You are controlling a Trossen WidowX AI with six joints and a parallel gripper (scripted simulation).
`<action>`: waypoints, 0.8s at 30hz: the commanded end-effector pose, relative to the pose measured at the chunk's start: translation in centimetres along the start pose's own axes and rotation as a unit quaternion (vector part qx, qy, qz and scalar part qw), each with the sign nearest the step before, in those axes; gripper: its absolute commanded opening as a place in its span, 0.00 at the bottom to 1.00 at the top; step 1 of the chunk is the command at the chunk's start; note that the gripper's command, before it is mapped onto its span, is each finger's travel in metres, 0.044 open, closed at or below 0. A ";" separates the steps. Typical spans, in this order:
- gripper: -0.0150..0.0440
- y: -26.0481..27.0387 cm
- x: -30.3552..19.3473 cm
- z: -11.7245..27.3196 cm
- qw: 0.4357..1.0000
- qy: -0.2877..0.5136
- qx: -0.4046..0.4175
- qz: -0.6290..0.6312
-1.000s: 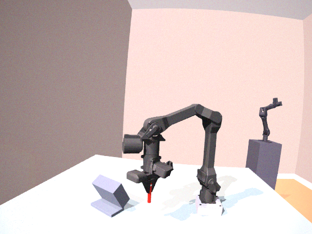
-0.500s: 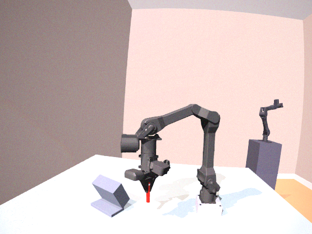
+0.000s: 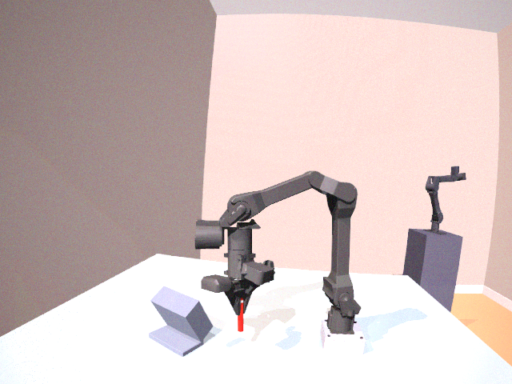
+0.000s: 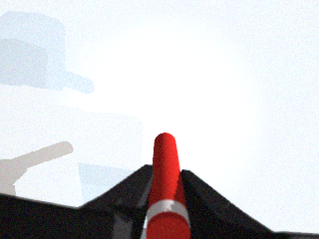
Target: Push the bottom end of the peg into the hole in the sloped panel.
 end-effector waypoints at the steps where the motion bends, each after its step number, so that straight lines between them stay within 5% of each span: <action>1: 0.25 0.2 -0.5 0.2 1.000 -0.008 -0.010 -0.001; 24: 0.25 1.5 -3.1 0.3 0.997 -0.046 -0.053 -0.016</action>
Point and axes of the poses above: the point midway between the two fingers, 35 mm back from their tips, its own z axis back along the fingers, its own y axis across the jaws, x = y × z, the point moved 9 cm from there along z, back along the fingers, and after that the axes turned 6 degrees about z, right-handed, at the moved point
